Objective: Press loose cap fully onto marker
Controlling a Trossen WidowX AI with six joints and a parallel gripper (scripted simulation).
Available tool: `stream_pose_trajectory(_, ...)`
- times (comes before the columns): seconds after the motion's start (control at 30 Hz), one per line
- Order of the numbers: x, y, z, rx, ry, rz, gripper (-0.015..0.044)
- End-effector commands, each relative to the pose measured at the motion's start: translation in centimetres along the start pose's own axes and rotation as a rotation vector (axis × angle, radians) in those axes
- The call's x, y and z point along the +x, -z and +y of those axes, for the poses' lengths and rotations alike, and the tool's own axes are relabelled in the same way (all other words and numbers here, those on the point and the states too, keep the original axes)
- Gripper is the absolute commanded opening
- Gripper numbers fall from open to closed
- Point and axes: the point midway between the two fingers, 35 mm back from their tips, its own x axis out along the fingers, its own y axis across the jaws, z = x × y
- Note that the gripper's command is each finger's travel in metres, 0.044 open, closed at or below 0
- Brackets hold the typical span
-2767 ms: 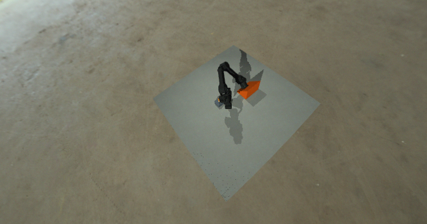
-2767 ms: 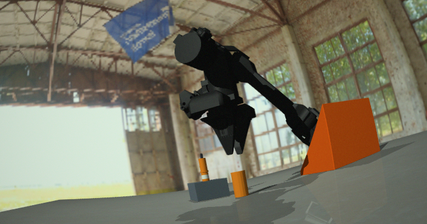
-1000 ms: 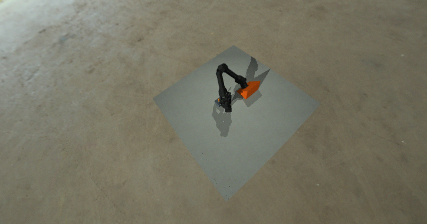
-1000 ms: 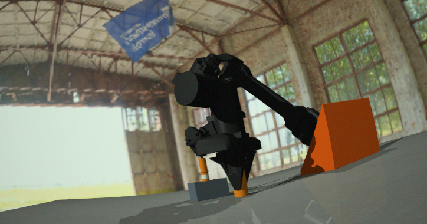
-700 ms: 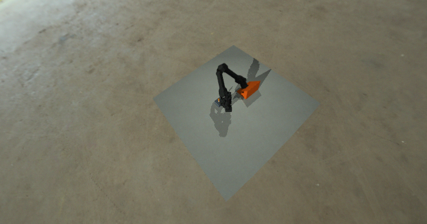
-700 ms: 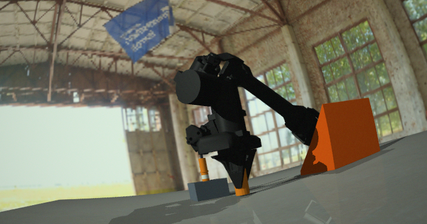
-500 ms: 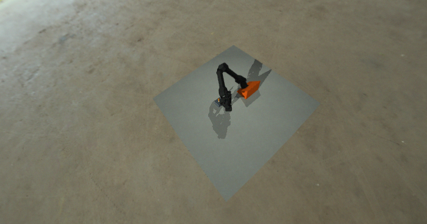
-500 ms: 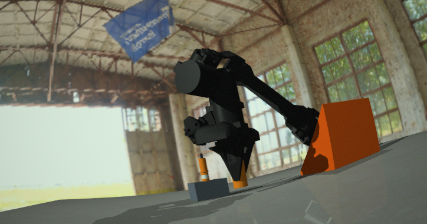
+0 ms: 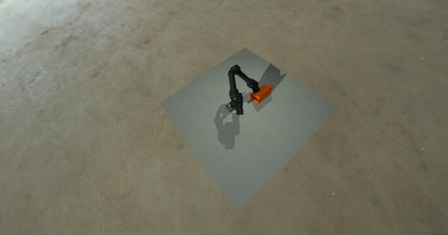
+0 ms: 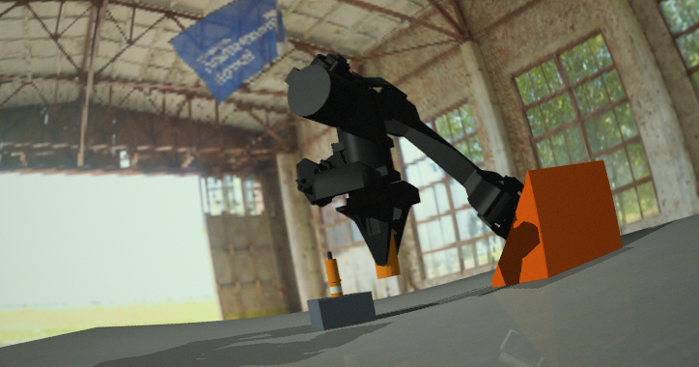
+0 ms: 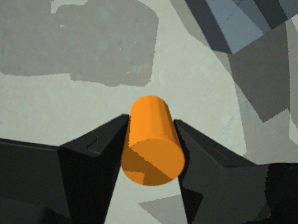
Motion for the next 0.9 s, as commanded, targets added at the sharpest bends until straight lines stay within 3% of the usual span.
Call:
stream_pose_trajectory(0.0, -0.8, -0.6, 0.0, 0.008, -0.007, 0.003, 0.0)
stream_pose_trajectory(0.87, -6.7, -9.7, -5.8, 0.008, -0.004, 0.001, 0.0)
